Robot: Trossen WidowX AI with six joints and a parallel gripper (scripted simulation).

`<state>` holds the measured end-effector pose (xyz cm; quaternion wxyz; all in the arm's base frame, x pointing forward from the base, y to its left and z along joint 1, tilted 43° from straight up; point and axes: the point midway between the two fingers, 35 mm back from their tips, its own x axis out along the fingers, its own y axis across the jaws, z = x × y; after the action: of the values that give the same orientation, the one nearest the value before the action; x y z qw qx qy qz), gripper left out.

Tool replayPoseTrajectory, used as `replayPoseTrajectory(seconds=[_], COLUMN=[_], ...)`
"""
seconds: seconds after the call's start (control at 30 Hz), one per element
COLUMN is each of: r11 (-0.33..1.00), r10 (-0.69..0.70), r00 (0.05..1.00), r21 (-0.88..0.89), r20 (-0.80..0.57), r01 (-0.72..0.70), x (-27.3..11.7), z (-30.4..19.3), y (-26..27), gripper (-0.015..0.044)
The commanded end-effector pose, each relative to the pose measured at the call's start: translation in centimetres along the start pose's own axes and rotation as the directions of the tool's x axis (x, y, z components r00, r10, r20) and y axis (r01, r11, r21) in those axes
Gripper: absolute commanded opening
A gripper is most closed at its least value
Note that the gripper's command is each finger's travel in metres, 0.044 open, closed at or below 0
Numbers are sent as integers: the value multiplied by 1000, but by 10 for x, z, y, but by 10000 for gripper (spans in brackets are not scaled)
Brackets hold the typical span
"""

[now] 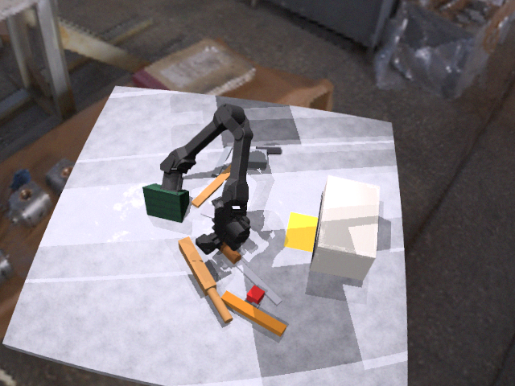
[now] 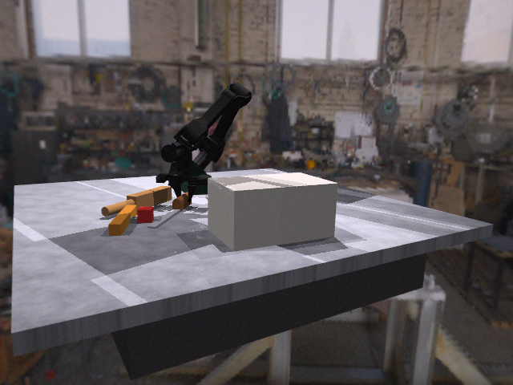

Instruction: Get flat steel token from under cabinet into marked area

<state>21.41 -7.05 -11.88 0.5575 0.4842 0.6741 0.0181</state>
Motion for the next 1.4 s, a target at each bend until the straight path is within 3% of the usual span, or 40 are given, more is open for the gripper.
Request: replayPoseTrajectory(seconds=[0.0,1.37], r11=[1000,999], r10=[1,4], r00=[1000,1000], r21=[20,45], r20=[4,3], r01=[-1,-4], x=[-1,-1], z=[1,-5], y=[4,57], gripper=[0,0])
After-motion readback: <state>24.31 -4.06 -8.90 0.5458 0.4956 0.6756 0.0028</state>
